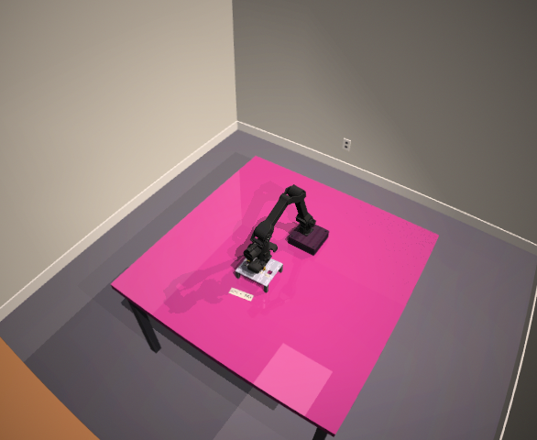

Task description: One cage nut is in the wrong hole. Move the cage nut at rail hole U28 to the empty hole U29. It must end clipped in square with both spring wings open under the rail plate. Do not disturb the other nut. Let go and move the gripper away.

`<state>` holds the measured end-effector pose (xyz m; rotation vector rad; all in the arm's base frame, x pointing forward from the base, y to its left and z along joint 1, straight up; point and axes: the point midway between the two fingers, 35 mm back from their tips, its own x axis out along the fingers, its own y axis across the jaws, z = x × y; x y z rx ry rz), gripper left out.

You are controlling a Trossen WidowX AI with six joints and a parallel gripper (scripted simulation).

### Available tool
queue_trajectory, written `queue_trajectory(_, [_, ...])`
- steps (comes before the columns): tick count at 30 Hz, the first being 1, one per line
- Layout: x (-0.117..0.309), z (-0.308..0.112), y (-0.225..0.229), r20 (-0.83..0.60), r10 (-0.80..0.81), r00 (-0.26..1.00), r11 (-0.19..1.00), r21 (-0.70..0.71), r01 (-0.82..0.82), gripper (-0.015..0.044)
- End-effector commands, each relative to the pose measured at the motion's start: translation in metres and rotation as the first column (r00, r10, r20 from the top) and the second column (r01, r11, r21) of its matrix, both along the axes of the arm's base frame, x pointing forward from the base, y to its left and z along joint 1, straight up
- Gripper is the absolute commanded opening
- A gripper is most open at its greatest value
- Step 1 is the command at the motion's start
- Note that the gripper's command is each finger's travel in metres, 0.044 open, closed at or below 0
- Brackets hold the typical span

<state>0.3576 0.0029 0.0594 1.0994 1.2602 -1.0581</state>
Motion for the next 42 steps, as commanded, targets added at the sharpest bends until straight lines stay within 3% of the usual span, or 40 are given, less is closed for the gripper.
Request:
queue_trajectory(1, [-0.0005, -0.0001, -0.0003, 0.001, 0.008, 1.000, 1.000, 0.000, -0.008, 0.0038])
queue_trajectory(42, [-0.0041, 0.0015, -0.0010, 0.016, 0.010, 1.000, 1.000, 0.003, -0.010, 0.0038])
